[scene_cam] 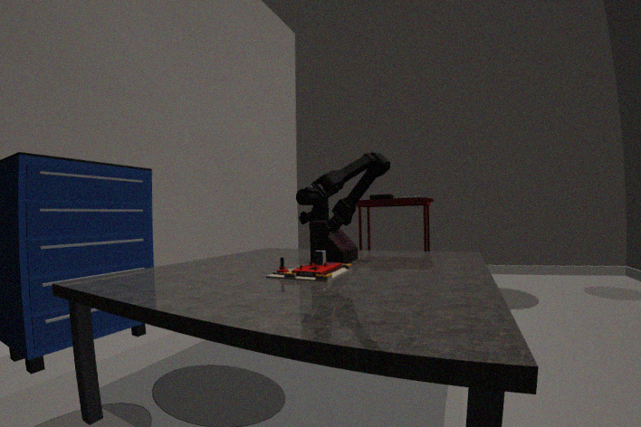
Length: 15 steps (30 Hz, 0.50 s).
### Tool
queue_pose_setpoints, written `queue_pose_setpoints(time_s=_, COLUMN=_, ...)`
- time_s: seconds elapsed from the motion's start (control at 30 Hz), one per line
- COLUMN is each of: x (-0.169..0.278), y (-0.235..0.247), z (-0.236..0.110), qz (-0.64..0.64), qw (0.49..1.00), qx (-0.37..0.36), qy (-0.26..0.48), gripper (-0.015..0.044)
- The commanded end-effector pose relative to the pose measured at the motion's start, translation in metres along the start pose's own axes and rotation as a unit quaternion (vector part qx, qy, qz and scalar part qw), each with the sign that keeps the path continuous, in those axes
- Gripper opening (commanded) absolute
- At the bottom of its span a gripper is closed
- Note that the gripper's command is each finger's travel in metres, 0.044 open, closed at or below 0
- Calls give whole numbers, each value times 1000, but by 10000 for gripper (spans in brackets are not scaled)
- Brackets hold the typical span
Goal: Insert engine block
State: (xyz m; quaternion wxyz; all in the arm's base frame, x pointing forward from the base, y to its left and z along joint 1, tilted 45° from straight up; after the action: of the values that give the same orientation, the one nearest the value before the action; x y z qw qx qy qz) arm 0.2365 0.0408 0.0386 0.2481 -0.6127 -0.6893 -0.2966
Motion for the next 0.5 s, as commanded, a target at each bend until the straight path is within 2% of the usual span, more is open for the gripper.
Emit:
queue_pose_setpoints(time_s=0.0, x=0, y=1, z=-2, qz=-68, qw=998, qx=0, qy=-3, gripper=440)
queue_pose_setpoints(time_s=0.47, x=0, y=1, z=-8, qz=-305, qw=952, qx=1, qy=-3, gripper=440)
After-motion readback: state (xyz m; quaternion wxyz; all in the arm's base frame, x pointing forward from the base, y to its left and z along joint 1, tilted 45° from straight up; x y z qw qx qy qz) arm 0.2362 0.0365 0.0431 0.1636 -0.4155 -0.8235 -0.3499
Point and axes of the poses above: the point midway between the two fingers, 35 mm back from their tips, its own z axis out along the fingers, its own y axis across the jaws, x = y × z, the point moved 2 cm from there along -z, back along the fingers, and after that the axes turned 9 degrees about z, right-handed, at the moved point
